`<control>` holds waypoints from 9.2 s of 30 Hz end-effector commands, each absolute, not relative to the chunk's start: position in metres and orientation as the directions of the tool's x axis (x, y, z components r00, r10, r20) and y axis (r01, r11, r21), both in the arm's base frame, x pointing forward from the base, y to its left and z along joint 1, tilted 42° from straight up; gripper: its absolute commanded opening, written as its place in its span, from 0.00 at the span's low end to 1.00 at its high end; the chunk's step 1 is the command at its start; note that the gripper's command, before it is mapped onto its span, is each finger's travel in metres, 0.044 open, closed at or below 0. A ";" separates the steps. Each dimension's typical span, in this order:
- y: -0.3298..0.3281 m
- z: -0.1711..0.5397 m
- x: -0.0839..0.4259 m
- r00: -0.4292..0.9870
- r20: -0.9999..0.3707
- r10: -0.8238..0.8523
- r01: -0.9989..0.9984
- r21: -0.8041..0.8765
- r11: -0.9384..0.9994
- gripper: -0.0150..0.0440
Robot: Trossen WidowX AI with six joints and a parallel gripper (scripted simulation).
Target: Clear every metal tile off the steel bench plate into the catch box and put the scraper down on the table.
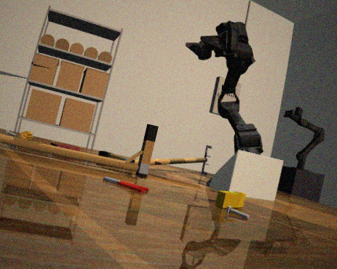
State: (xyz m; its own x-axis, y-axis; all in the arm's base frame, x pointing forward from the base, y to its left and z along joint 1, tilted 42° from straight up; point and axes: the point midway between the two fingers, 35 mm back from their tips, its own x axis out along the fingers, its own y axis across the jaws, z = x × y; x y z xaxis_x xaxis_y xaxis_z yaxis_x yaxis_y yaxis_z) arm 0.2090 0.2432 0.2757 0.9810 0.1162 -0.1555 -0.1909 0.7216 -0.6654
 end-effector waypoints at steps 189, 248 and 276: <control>0.053 0.060 0.343 0.722 -0.569 -0.393 -0.119 -0.662 0.740 0.60; 0.094 0.027 0.333 0.716 -0.577 -0.392 -0.127 -0.661 0.740 0.25; 0.120 0.003 0.321 0.720 -0.573 -0.392 -0.127 -0.664 0.737 0.25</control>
State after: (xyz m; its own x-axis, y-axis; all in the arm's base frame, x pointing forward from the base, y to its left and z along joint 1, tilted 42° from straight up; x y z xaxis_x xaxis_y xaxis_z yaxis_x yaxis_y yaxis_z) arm 0.3225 0.1156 0.0067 0.7189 -0.3929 -0.5734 -0.1236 0.7395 -0.6617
